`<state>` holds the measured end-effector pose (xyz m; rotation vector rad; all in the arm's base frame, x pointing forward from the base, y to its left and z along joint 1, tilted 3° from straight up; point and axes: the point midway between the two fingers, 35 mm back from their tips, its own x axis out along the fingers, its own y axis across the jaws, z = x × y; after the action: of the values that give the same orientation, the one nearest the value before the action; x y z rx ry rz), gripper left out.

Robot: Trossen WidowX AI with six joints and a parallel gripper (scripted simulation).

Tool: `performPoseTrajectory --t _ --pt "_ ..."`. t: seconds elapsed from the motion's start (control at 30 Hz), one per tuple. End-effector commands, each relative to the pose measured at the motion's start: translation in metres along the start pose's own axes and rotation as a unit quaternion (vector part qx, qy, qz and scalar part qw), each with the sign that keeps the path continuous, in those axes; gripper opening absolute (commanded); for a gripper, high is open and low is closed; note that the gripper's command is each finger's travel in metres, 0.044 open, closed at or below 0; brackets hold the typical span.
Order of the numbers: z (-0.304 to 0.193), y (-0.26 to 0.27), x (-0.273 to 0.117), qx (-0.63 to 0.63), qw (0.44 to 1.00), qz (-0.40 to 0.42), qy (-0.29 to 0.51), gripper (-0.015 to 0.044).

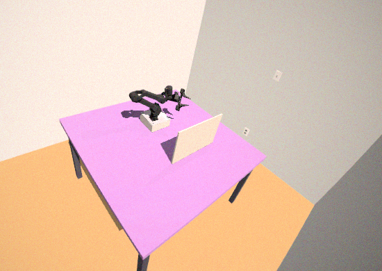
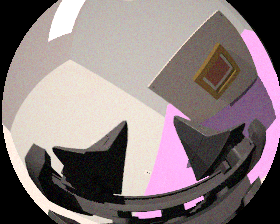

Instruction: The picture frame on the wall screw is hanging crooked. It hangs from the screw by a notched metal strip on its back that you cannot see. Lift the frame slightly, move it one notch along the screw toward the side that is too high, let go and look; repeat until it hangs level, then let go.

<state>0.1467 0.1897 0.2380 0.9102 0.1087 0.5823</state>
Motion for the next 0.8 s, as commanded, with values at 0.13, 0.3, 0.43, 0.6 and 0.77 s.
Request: performPoseTrajectory --t 0.13,0.3,0.43,0.6,0.77 --pt "0.042 -0.093 -0.010 0.225 0.939 -0.148 -0.213 0.0260" --pt "0.042 -0.093 -0.010 0.225 0.939 -0.148 -0.213 0.0260" --pt "0.042 -0.093 -0.010 0.225 0.939 -0.148 -0.213 0.0260" --pt "0.042 -0.093 -0.010 0.225 0.939 -0.148 -0.213 0.0260" --pt "0.042 -0.093 -0.010 0.225 0.939 -0.148 -0.213 0.0260"
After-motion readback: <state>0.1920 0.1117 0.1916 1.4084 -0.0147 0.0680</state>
